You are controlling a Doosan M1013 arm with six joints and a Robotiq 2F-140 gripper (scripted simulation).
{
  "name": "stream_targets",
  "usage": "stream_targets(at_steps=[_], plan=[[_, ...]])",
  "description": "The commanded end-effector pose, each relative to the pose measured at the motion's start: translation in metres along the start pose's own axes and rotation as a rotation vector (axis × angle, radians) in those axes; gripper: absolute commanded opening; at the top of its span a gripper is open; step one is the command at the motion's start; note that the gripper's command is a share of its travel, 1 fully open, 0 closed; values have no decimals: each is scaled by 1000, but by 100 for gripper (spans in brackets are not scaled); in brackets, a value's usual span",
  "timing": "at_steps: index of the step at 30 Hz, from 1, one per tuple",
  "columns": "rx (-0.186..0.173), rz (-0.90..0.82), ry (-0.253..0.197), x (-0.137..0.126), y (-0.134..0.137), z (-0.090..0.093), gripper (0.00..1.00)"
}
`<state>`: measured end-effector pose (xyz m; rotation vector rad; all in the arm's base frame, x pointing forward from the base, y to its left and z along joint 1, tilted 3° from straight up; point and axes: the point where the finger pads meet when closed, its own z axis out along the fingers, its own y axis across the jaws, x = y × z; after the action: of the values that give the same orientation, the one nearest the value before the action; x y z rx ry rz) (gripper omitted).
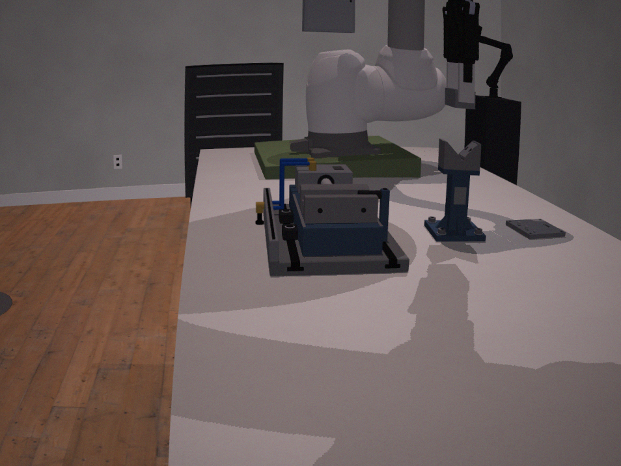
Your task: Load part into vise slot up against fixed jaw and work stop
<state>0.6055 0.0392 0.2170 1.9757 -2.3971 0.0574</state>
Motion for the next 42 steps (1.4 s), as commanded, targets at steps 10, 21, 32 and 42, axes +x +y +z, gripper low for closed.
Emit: stream_targets(at_steps=[10, 21, 32, 42], plan=[[0, -56, 0, 7, -5, 0, 0], [0, -149, 0, 18, -13, 0, 0], [0, -287, -1, 36, -24, -1, 0], [0, -484, -1, 62, -39, -1, 0]])
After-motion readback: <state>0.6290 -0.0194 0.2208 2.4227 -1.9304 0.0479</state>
